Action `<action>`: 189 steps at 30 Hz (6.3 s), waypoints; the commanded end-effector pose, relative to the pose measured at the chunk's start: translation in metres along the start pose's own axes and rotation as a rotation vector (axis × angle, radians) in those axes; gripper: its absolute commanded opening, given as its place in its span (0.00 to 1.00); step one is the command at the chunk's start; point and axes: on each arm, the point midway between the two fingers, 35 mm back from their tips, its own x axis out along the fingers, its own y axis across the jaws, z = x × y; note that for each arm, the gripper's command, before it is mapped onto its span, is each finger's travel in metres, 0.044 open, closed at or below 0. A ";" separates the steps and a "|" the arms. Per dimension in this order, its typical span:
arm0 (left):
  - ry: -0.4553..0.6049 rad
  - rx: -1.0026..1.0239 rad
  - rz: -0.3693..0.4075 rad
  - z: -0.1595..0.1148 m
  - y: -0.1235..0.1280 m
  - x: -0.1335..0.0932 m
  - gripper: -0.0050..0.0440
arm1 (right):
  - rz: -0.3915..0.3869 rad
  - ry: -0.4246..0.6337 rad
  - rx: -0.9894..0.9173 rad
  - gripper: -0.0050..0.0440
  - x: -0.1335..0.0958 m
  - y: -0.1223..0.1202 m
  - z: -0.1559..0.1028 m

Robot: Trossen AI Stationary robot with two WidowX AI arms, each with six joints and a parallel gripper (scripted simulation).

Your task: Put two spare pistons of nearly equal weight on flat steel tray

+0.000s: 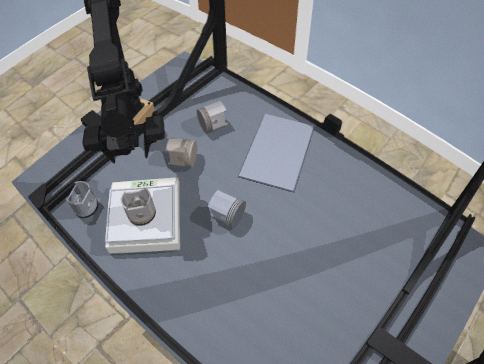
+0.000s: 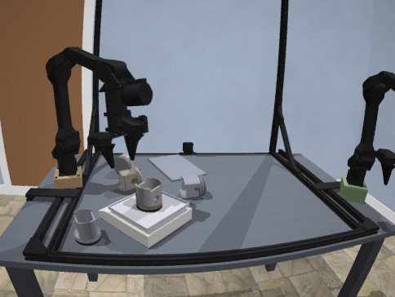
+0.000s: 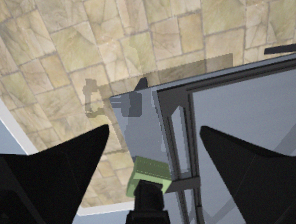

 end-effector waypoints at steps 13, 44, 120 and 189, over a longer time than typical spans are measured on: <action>0.001 0.001 -0.001 0.000 0.000 0.000 1.00 | 0.027 0.146 -0.120 0.87 -0.002 0.013 0.064; 0.001 0.001 -0.001 0.000 0.000 0.000 1.00 | -0.008 0.206 -0.649 0.87 0.002 0.024 0.093; 0.001 0.001 -0.001 0.000 0.000 0.000 1.00 | -0.079 0.302 -1.634 0.87 0.047 0.019 0.087; 0.001 0.001 -0.001 0.000 0.000 0.000 1.00 | -0.076 0.306 -1.635 0.43 0.079 0.008 0.082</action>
